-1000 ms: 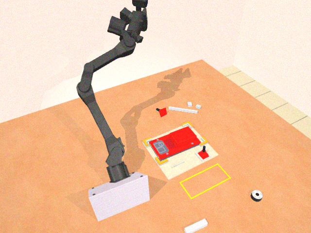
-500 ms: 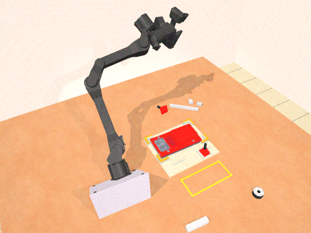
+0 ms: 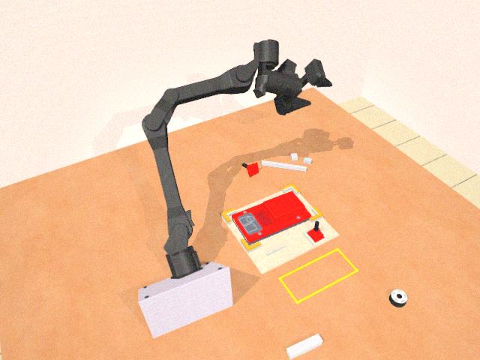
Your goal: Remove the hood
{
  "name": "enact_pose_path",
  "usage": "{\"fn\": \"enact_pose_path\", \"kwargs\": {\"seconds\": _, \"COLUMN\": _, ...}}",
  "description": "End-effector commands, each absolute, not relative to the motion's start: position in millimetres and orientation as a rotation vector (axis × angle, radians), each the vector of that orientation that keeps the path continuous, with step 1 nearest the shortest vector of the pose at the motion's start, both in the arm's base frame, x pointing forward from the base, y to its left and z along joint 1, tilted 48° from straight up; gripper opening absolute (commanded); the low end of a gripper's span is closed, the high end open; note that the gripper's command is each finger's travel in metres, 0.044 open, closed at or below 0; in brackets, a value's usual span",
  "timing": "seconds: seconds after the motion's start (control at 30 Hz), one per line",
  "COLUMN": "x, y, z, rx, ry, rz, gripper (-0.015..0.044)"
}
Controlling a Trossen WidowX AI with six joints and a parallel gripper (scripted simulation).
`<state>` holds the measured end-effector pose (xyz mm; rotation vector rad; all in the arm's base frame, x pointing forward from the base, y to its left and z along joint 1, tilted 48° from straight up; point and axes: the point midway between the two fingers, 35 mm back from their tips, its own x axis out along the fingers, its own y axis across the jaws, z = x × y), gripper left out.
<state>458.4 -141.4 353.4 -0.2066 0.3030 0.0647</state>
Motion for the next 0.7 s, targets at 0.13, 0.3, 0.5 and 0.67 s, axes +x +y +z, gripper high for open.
{"fn": "enact_pose_path", "kwargs": {"seconds": 0.13, "x": 434.2, "y": -137.7, "z": 252.3, "rx": 0.001, "ry": 0.652, "rz": 0.192, "gripper": 0.0440}}
{"fn": "enact_pose_path", "kwargs": {"seconds": 0.3, "x": 405.7, "y": -128.0, "z": 203.0, "rx": 0.171, "ry": 0.856, "rz": 0.269, "gripper": 0.0440}}
{"fn": "enact_pose_path", "kwargs": {"seconds": 0.5, "x": 362.4, "y": -108.9, "z": 160.5, "rx": 0.426, "ry": 1.089, "rz": 0.361, "gripper": 0.0440}}
{"fn": "enact_pose_path", "kwargs": {"seconds": 0.67, "x": 322.5, "y": -88.2, "z": 142.5, "rx": 0.709, "ry": 1.281, "rz": 0.437, "gripper": 0.0440}}
